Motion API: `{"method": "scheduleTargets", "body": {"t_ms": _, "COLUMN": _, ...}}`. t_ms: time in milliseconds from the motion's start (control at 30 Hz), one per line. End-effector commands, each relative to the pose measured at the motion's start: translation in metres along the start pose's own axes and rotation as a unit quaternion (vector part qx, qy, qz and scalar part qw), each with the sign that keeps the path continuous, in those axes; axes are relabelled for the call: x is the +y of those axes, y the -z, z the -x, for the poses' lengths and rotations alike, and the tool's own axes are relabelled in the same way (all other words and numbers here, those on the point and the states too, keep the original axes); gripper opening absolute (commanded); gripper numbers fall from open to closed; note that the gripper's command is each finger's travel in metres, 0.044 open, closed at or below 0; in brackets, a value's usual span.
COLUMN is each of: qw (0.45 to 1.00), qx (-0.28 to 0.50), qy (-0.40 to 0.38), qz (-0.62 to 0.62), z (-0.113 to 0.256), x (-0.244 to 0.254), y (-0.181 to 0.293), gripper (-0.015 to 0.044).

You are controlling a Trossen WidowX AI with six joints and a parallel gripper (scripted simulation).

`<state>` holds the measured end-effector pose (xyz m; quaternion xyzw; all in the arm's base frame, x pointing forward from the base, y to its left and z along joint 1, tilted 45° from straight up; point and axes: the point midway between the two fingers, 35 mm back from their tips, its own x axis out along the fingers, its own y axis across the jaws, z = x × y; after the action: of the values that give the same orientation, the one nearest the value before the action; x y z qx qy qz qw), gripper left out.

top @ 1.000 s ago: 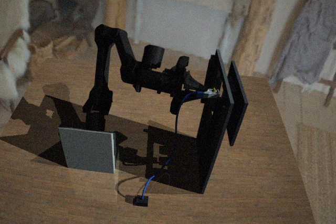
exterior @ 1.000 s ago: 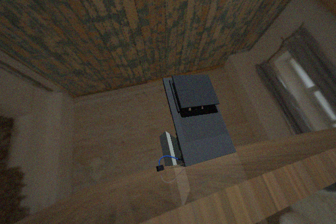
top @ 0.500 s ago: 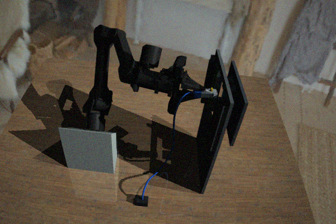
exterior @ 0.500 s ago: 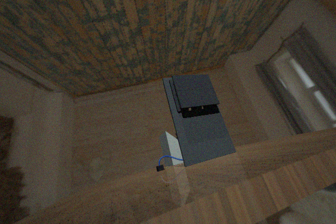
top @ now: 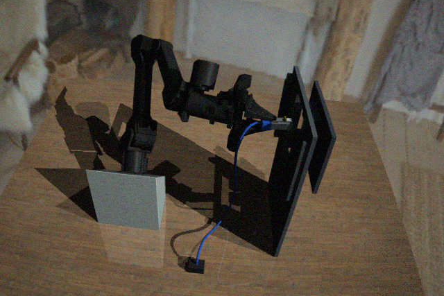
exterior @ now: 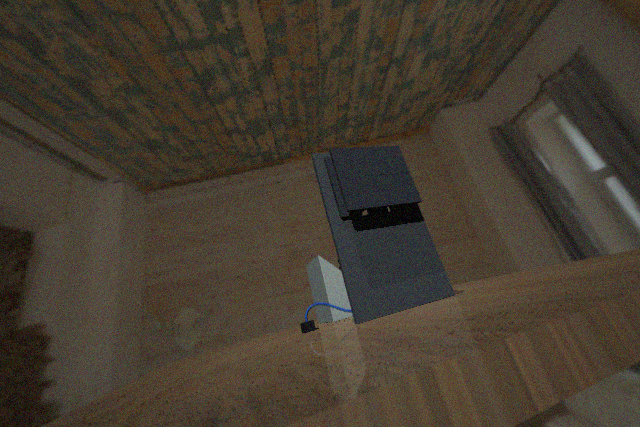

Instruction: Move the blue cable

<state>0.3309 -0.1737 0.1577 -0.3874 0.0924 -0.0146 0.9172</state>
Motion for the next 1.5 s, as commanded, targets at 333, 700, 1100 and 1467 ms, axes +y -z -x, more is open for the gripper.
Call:
{"method": "scheduleTargets", "body": {"t_ms": 333, "qw": 1.000, "qx": 0.001, "qy": 0.000, "qz": 0.002, "z": 0.008, "x": 0.000, "y": 0.002, "gripper": 0.0000}}
{"method": "scheduleTargets", "body": {"t_ms": 700, "qw": 1.000, "qx": 0.001, "qy": 0.000, "qz": 0.002, "z": 0.014, "x": 0.000, "y": 0.004, "gripper": 0.0000}}
{"method": "scheduleTargets", "body": {"t_ms": 1100, "qw": 1.000, "qx": 0.001, "qy": 0.000, "qz": 0.002, "z": 0.009, "x": 0.034, "y": 0.007, "gripper": 0.0000}}
{"method": "scheduleTargets", "body": {"t_ms": 1467, "qw": 1.000, "qx": 0.000, "qy": 0.000, "qz": 0.001, "z": 0.012, "x": 0.087, "y": 0.004, "gripper": 0.0000}}
